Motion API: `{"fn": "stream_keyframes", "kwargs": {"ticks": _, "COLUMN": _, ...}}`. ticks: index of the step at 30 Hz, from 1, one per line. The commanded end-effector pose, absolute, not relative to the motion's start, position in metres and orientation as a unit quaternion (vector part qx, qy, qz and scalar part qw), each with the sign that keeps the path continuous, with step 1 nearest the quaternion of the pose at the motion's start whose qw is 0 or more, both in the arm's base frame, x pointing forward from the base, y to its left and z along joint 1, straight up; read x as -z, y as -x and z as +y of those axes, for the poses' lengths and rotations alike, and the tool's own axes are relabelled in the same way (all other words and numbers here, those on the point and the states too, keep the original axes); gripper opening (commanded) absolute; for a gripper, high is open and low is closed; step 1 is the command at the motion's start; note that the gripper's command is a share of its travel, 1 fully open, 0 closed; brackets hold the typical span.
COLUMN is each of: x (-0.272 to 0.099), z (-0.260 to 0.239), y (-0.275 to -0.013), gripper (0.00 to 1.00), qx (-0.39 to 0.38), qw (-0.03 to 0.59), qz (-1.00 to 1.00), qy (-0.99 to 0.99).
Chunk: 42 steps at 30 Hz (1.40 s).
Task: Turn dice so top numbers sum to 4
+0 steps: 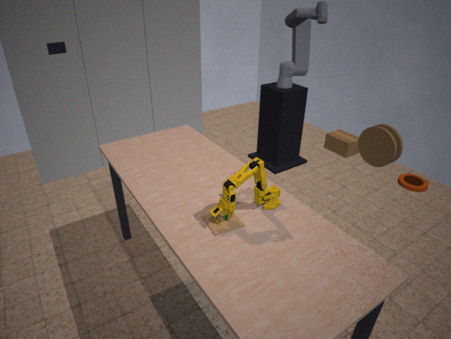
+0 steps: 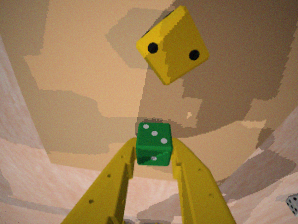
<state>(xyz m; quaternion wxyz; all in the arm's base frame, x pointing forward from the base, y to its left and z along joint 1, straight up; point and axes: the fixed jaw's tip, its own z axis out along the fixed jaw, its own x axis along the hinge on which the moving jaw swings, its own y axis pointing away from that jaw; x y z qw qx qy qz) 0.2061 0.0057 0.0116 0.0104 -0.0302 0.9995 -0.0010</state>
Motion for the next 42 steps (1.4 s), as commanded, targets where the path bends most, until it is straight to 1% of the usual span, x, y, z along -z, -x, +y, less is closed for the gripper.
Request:
{"fn": "stream_keyframes", "kwargs": {"ticks": 1, "x": -0.0143, "z": 0.0046, "y": -0.2092, "gripper": 0.00, "qx": 0.001, "qw": 0.022, "qz": 0.999, "qy": 0.025}}
{"fn": "stream_keyframes", "kwargs": {"ticks": 4, "x": -0.0143, "z": 0.0046, "y": -0.2092, "gripper": 0.01, "qx": 0.001, "qw": 0.022, "qz": 0.999, "qy": 0.025}}
{"fn": "stream_keyframes", "kwargs": {"ticks": 12, "x": -0.0143, "z": 0.0046, "y": -0.2092, "gripper": 0.07, "qx": 0.001, "qw": 0.022, "qz": 0.999, "qy": 0.025}}
{"fn": "stream_keyframes", "kwargs": {"ticks": 24, "x": -0.0143, "z": 0.0046, "y": -0.2092, "gripper": 0.10, "qx": 0.001, "qw": 0.022, "qz": 0.999, "qy": 0.025}}
{"fn": "stream_keyframes", "kwargs": {"ticks": 42, "x": -0.0143, "z": 0.0046, "y": -0.2092, "gripper": 0.25, "qx": 0.001, "qw": 0.022, "qz": 0.999, "qy": 0.025}}
